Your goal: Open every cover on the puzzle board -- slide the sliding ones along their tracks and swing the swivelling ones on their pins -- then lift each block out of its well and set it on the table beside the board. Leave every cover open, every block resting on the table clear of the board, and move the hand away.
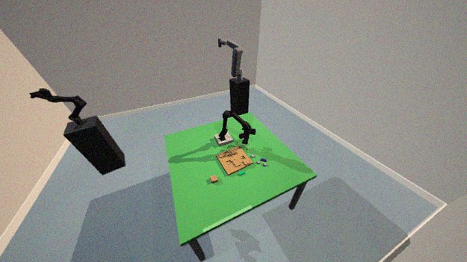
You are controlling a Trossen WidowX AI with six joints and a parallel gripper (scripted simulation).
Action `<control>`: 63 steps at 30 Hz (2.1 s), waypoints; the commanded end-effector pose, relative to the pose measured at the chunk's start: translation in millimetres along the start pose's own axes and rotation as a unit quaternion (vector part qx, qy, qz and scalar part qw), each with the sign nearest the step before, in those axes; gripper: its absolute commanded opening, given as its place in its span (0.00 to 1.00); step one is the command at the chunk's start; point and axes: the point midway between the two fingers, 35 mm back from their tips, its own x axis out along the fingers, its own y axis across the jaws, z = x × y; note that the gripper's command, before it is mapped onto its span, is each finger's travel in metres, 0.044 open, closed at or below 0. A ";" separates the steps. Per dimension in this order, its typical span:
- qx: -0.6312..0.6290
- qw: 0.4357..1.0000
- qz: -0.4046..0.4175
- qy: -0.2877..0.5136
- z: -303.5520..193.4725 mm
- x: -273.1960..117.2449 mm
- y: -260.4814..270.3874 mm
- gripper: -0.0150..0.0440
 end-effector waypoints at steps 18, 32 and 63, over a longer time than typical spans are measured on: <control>0.003 1.000 0.002 -0.002 4.5 34.9 0.2 0.39; 0.000 1.000 0.000 -0.001 5.4 39.6 -0.4 0.70; 0.002 1.000 0.002 -0.002 5.4 -35.5 -0.1 1.00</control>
